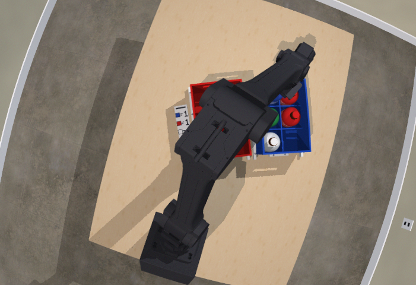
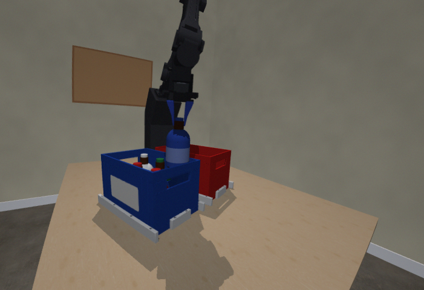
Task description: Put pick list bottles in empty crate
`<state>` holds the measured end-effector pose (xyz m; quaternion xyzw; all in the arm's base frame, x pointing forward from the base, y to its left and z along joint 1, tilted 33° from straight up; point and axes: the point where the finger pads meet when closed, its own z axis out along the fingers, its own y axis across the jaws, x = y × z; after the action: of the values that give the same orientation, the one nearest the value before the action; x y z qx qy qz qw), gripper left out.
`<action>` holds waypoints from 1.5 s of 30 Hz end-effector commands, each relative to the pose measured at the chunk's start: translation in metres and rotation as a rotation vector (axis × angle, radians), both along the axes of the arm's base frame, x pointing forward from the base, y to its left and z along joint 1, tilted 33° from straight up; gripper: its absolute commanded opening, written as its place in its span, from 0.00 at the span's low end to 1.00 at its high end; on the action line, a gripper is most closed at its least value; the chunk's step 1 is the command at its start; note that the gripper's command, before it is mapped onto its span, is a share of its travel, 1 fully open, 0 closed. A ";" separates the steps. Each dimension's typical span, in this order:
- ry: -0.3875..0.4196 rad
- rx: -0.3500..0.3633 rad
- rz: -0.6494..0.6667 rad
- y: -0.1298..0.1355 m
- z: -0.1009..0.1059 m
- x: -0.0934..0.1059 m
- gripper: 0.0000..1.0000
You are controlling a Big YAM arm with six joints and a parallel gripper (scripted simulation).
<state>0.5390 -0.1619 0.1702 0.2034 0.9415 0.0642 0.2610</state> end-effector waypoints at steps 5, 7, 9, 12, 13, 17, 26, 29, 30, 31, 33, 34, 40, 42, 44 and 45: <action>-0.090 -0.035 -0.005 -0.011 0.066 -0.004 0.00; -0.090 -0.035 -0.005 -0.011 0.068 -0.006 0.00; -0.090 -0.035 -0.005 -0.011 0.070 -0.006 0.00; -0.090 -0.035 -0.005 -0.011 0.073 -0.008 0.00; -0.090 -0.036 -0.005 -0.011 0.074 -0.009 0.00; -0.090 -0.036 -0.007 -0.012 0.078 -0.010 0.00; -0.091 -0.036 -0.007 -0.013 0.083 -0.011 0.00; -0.091 -0.035 -0.007 -0.013 0.084 -0.010 0.00; -0.091 -0.036 -0.007 -0.013 0.085 -0.010 0.00; -0.091 -0.036 -0.007 -0.013 0.086 -0.010 0.00; -0.091 -0.036 -0.007 -0.013 0.087 -0.010 0.00; -0.091 -0.036 -0.007 -0.013 0.088 -0.010 0.00; -0.092 -0.036 -0.007 -0.014 0.092 -0.009 0.00; -0.092 -0.036 -0.007 -0.014 0.093 -0.008 0.00; -0.092 -0.036 -0.007 -0.014 0.093 -0.008 0.00; -0.092 -0.036 -0.008 -0.014 0.093 -0.008 0.00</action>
<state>0.5192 -0.1607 0.1939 0.2052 0.9444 0.0669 0.2480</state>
